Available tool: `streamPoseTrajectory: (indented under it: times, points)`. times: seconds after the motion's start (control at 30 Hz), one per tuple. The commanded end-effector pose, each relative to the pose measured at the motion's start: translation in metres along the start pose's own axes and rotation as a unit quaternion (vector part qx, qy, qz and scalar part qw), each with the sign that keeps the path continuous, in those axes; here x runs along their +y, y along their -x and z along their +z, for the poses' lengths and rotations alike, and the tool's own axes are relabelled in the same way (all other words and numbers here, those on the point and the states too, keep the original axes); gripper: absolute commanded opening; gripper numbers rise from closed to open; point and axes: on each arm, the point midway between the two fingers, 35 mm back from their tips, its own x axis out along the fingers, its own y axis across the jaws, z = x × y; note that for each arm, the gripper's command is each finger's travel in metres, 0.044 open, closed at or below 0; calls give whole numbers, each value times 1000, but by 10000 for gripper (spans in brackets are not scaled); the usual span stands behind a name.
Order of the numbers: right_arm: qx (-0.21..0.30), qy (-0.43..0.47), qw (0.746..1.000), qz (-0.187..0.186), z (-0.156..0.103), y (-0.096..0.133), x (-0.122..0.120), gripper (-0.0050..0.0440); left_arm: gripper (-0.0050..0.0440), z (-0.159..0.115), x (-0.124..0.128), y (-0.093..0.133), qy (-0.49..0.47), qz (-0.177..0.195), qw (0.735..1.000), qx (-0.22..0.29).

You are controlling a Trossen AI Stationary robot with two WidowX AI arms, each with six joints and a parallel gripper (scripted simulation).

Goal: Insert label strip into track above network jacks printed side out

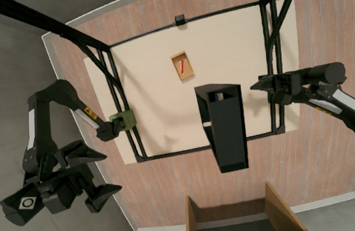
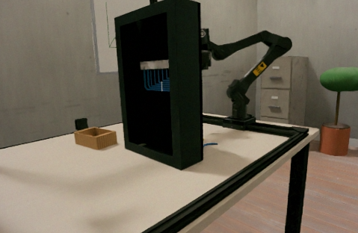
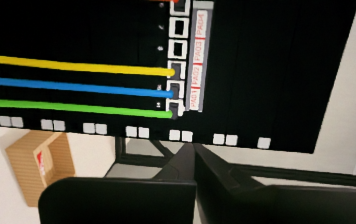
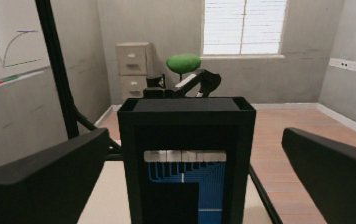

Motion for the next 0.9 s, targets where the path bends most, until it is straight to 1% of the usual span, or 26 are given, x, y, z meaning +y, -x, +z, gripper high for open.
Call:
streamPoseTrajectory:
  times: [0.0, 0.17, 0.37, 0.47, 0.5, 0.57, 0.67, 0.73, 0.87]
  points:
    - [-1, 6, 1000, 0, 4, 0, 1, 440, -3, 1, -2, 6, 4, -3, 1000, 0]
    - [-1, 6, 1000, 0, 4, 0, 1, 440, -5, 3, 0, 14, 4, -3, 1000, 0]
    - [-1, 6, 1000, 0, 4, 0, 1, 440, -50, 5, 2, 23, 4, -3, 1000, 0]
    - [-1, 6, 1000, 0, 4, 0, 1, 440, -50, 6, 2, 25, 3, -3, 1000, 0]
    - [-1, 6, 1000, 0, 4, 0, 1, 440, -50, 6, -2, 27, 7, -7, 1000, 1]
    - [-1, 6, 1000, 0, 4, 0, 1, 440, -50, 7, -1, 29, 6, -6, 1000, 1]
    - [-1, 6, 1000, 0, 4, 0, 1, 440, -50, 7, -16, 31, 12, -11, 1000, 1]
    - [-1, 6, 1000, 0, 4, 0, 1, 440, -50, 8, -17, 30, 11, -10, 1000, 2]
    - [-1, 6, 1000, 0, 4, 0, 1, 440, -50, 23, -23, 27, 8, -11, 1000, 2]
